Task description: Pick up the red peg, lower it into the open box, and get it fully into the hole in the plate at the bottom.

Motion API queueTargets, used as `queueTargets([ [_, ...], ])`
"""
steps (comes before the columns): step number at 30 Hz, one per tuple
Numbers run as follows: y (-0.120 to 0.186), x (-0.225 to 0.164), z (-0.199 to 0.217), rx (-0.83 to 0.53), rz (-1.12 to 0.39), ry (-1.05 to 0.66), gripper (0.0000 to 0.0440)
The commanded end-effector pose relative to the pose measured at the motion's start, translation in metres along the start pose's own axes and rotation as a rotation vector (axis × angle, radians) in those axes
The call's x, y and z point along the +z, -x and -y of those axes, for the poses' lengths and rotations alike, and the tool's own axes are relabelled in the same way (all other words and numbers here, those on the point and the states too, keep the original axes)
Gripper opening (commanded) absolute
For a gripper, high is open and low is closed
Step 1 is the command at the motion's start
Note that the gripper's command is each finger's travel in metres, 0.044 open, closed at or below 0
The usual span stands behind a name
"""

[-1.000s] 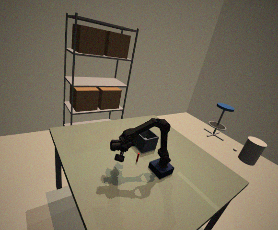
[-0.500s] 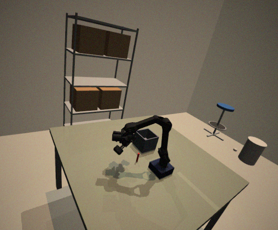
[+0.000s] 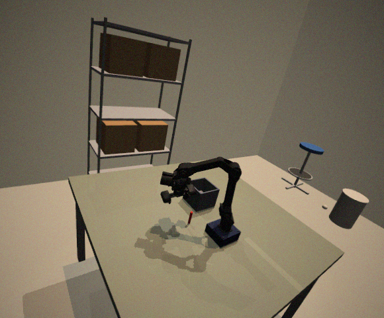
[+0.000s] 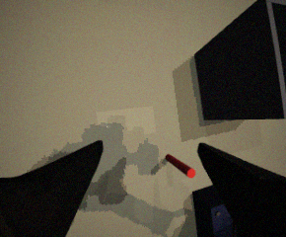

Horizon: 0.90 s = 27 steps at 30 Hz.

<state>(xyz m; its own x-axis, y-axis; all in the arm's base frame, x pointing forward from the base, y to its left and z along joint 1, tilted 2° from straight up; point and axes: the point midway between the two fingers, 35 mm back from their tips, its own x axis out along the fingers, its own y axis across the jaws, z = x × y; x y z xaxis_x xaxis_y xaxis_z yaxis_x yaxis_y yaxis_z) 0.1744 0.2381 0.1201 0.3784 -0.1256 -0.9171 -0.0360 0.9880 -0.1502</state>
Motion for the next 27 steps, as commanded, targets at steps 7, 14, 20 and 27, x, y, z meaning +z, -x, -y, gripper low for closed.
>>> queueTargets([
  [7,-0.004,-0.002,0.026,-0.005,-0.109,-0.278,0.044],
  [14,-0.006,-0.009,0.048,-0.023,-0.202,-0.504,0.044],
  [20,-0.009,-0.02,0.066,-0.052,-0.287,-0.687,0.044],
  [27,-0.017,-0.037,0.076,-0.089,-0.37,-0.827,0.044],
])
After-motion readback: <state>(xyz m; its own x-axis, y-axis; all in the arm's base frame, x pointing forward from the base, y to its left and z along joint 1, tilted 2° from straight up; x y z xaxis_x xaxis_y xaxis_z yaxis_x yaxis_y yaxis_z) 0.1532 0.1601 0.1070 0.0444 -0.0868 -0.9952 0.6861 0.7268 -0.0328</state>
